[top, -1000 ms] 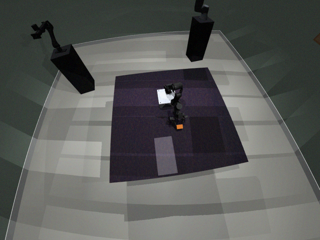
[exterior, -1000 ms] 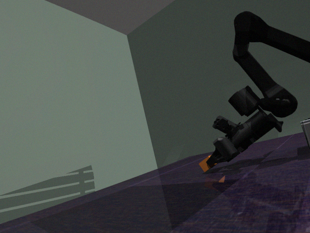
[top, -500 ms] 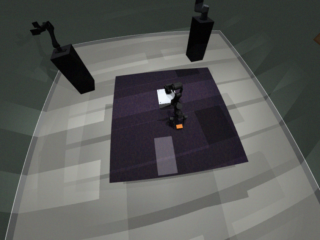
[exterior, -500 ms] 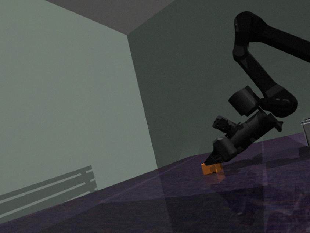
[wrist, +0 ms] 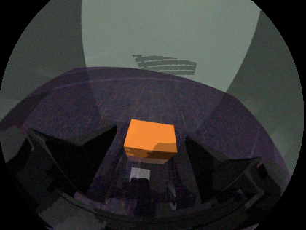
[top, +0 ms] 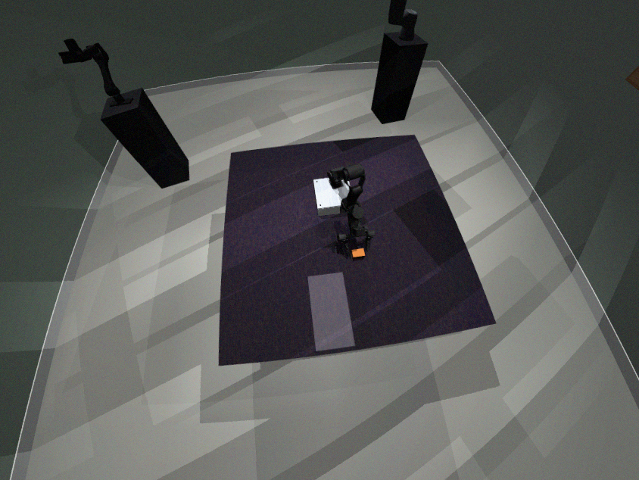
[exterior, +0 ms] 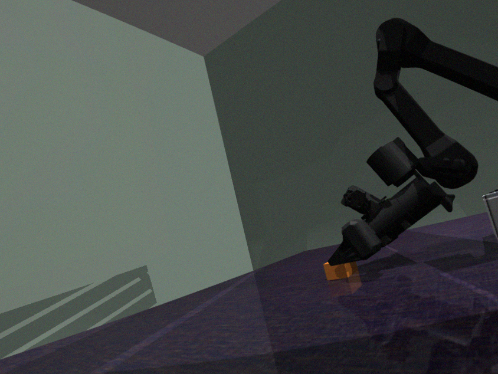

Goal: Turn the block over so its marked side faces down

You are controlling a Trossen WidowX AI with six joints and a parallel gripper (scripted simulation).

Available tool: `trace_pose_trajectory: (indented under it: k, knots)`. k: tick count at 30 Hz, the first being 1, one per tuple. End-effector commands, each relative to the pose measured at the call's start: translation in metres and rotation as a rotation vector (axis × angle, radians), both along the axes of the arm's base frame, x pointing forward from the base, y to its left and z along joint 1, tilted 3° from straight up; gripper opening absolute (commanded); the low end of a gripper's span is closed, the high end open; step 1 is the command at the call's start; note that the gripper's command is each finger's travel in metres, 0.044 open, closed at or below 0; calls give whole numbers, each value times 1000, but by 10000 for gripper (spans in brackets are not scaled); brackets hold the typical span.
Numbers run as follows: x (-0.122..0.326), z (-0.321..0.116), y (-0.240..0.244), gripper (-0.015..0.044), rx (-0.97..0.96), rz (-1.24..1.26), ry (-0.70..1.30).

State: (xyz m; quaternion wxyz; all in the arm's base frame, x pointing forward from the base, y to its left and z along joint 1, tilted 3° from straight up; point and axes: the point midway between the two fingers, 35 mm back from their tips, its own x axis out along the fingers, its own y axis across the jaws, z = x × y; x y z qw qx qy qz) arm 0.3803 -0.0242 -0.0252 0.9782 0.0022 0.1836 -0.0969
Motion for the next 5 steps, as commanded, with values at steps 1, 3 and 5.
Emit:
trace_pose_trajectory:
  k: [1, 3, 5]
  knots:
    - [0, 0, -1, 440, -8, -1, 0]
    - [0, 0, -1, 440, -8, -1, 0]
    - [0, 0, -1, 440, -8, -1, 0]
